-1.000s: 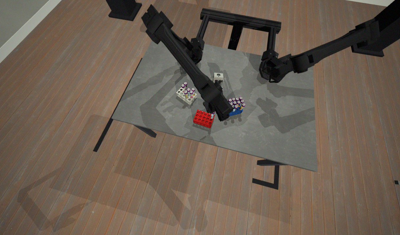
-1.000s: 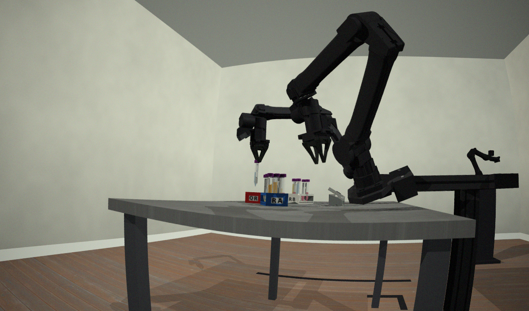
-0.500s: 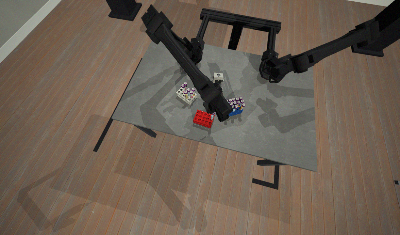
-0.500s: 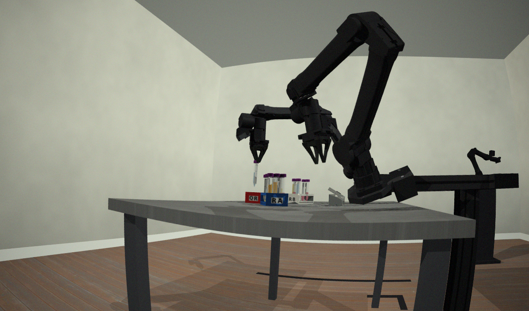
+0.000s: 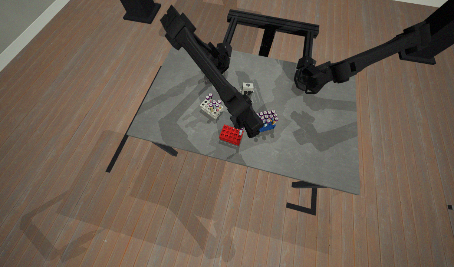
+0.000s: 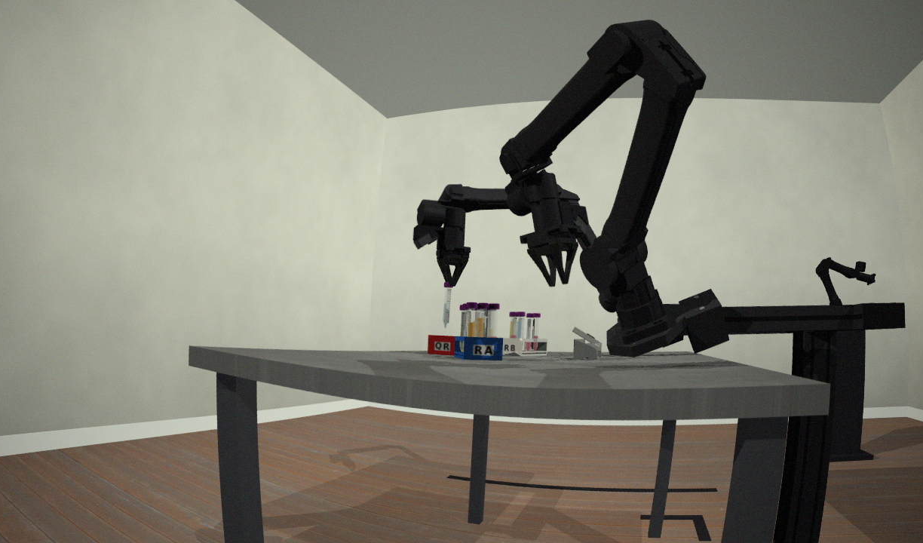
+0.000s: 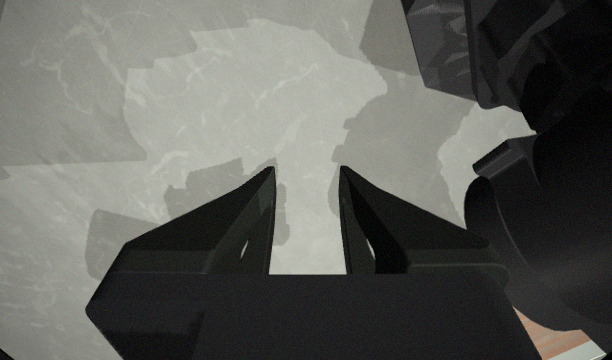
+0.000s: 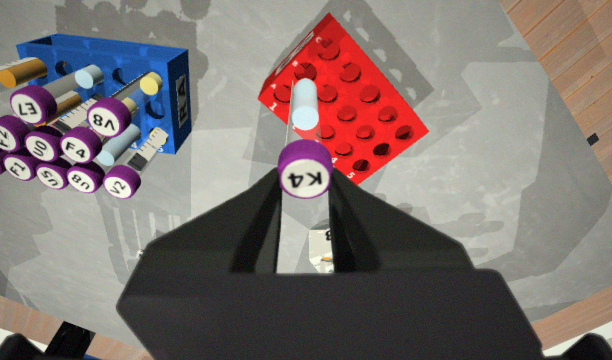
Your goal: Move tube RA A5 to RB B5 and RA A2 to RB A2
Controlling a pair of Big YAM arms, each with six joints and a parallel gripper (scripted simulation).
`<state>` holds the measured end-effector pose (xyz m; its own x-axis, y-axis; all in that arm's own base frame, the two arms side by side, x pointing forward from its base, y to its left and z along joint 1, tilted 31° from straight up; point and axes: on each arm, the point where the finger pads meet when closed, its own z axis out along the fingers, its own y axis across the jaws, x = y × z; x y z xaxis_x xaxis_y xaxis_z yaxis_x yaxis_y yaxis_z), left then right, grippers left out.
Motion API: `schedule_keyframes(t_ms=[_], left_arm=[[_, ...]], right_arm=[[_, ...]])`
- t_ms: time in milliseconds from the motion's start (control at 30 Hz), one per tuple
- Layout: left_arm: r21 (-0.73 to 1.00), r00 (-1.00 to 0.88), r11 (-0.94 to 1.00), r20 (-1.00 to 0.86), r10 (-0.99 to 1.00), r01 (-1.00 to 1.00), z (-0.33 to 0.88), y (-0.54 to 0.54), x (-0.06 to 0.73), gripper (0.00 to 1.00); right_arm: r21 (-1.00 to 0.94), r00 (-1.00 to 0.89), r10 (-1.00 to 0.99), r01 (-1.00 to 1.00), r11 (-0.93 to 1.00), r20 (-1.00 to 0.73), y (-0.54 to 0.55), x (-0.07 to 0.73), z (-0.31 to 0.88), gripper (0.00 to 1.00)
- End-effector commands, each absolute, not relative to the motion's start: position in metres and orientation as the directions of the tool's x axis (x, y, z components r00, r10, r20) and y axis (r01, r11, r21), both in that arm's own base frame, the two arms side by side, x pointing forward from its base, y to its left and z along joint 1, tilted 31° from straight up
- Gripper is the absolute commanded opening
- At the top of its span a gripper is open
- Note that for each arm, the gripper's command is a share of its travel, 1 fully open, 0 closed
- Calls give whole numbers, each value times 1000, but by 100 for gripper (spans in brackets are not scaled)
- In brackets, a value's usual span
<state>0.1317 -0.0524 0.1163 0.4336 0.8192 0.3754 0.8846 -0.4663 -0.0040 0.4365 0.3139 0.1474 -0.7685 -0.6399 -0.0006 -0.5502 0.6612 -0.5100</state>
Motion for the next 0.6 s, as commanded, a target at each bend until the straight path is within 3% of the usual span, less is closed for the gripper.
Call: schedule_keyframes(t_ms=[0,567], left_arm=[[21,427,-467,367,826,884,125,-59,137,30],[21,427,-467,367,826,884,125,-59,137,30]], right_arm=[[-511,-772,-636,-543,666,-9,306,442,149,0],[-512,-772,-636,-545,664,-3,304,443,142,0]])
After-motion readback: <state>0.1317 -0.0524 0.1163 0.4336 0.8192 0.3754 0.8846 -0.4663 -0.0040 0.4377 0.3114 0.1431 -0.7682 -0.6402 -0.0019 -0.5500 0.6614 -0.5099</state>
